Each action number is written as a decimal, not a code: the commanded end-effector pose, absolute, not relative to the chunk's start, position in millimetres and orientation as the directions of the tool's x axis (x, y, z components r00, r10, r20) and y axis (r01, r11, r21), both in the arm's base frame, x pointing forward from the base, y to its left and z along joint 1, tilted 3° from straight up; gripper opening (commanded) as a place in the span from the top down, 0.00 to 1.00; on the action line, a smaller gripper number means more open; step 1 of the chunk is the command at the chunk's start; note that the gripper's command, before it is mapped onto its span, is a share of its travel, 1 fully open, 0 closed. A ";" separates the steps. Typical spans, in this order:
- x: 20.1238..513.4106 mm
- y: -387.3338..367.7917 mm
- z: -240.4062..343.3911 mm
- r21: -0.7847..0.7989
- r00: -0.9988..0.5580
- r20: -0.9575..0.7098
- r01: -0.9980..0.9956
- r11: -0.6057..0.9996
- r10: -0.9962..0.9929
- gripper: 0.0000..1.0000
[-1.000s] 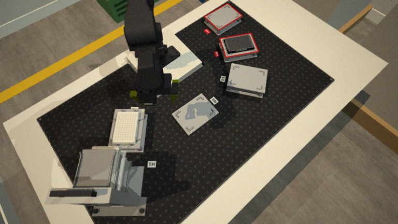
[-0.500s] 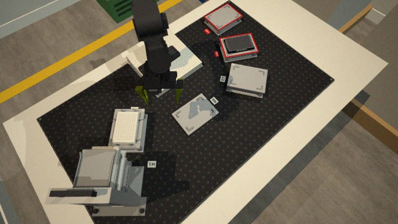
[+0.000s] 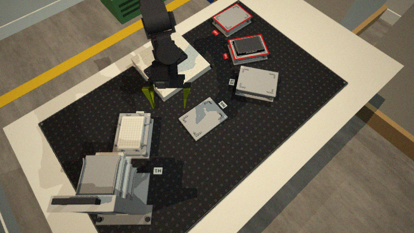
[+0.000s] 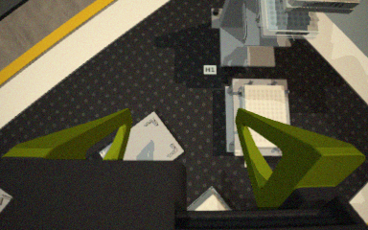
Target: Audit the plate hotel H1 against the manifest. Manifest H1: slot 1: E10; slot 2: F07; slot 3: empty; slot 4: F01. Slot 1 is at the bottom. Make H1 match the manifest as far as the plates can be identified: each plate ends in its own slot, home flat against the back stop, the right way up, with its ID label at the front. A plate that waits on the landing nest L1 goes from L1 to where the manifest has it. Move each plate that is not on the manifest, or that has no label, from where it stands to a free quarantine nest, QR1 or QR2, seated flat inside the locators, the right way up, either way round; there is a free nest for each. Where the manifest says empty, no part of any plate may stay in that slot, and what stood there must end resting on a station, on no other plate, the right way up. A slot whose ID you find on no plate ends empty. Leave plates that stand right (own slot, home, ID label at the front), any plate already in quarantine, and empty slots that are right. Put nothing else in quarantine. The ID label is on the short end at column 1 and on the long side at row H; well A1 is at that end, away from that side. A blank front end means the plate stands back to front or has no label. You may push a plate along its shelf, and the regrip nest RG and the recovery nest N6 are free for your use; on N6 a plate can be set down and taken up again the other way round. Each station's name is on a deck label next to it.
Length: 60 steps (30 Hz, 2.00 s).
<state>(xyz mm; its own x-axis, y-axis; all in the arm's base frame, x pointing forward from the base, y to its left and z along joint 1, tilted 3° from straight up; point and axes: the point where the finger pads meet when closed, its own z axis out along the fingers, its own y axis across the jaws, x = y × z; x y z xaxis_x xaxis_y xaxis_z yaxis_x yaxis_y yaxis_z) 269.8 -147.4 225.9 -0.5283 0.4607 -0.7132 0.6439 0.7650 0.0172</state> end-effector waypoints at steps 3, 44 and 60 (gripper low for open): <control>274.7 -152.1 237.0 0.020 -0.455 -0.790 0.651 0.759 0.412 0.00; 288.3 -66.5 235.5 0.025 -0.327 -0.893 0.651 0.759 0.310 0.00; 289.1 -19.7 234.2 0.026 -0.328 -0.892 0.651 0.758 0.312 0.00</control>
